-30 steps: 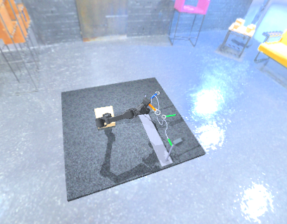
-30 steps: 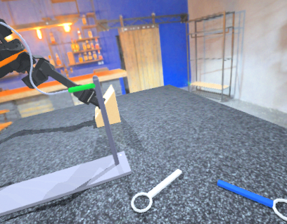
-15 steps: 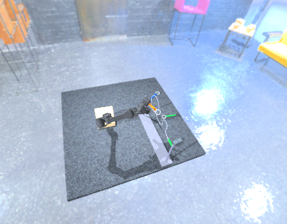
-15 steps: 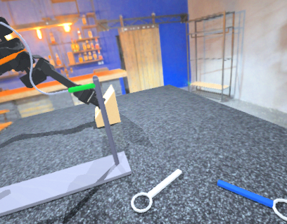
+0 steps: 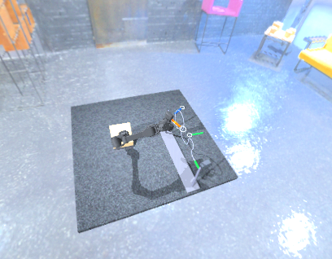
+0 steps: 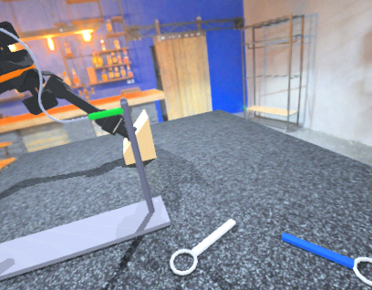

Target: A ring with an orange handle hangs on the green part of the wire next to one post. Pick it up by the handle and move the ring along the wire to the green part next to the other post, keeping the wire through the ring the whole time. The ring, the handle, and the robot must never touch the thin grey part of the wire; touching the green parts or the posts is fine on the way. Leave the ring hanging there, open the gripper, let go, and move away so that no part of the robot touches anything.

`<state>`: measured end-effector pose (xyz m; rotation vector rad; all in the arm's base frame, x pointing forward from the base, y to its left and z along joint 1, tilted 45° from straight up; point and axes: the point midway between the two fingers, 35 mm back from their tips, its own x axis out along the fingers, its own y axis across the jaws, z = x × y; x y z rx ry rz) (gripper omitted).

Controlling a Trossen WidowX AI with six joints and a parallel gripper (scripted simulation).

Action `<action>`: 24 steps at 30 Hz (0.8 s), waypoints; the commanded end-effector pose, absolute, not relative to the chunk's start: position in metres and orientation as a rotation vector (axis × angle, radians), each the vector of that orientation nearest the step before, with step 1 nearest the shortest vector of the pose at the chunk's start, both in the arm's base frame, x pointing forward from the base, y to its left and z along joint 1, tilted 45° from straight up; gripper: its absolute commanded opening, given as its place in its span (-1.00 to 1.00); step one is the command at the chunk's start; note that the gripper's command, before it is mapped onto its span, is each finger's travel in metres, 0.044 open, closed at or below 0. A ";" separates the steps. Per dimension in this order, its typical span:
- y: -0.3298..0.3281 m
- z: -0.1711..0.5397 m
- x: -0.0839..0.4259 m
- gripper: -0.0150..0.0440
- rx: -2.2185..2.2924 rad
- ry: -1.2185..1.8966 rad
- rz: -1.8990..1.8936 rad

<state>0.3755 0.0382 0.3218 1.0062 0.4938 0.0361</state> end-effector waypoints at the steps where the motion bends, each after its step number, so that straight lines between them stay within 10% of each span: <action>1: 0.038 0.326 0.376 -1.00 0.973 0.486 0.034; 24: 0.034 0.320 0.376 -1.00 0.784 0.503 -0.020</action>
